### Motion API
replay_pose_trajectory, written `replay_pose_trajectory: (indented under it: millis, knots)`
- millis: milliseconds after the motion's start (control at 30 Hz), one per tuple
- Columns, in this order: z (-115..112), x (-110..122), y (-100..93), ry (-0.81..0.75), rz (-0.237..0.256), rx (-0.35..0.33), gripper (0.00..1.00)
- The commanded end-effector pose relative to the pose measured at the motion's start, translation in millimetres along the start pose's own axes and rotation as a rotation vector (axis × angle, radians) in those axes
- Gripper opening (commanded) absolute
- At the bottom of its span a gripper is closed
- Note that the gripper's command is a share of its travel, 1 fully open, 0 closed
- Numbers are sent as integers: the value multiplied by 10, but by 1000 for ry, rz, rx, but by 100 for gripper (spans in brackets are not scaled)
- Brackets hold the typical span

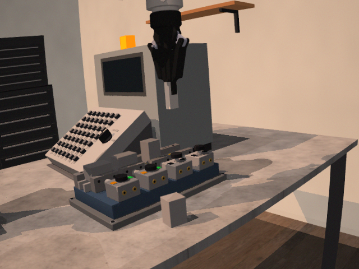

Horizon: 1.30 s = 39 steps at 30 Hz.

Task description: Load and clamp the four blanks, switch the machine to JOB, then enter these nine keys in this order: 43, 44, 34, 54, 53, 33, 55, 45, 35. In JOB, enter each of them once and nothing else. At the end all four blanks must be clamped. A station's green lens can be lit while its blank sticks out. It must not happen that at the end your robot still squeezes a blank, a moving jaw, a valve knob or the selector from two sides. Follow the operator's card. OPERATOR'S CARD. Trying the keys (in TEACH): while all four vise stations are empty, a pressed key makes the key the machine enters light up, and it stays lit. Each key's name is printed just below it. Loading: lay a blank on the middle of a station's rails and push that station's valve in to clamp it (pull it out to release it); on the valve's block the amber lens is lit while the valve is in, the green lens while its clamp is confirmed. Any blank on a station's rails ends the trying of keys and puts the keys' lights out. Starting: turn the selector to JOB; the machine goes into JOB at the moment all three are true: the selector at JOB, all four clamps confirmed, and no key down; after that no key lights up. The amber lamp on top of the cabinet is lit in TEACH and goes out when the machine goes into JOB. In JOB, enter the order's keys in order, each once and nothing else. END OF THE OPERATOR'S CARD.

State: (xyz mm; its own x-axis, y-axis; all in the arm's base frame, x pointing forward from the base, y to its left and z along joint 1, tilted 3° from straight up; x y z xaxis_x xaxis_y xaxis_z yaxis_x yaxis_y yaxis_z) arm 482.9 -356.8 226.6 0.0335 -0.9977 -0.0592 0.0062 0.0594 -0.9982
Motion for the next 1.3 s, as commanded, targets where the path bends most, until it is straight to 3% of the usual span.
replay_pose_trajectory:
  millis: [0,667,1267]
  knots:
    - [8,-12,-4,-14,0,-2,0]
    - [8,-12,38,-14,0,-2,0]
    - [12,-9,450,-14,0,-2,0]
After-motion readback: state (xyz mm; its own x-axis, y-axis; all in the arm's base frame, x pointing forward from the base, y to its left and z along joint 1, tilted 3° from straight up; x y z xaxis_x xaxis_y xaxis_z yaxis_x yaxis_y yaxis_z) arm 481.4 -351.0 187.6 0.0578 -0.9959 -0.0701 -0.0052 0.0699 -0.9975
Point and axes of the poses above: the point where the finger pads meet when closed, its own y axis out along the fingers, its own x axis across the jaws, z = x × y, the point moved 4 cm from there along -y, back along the fingers, and after that the axes turned 11 degrees about -y, right-handed, at the moved point
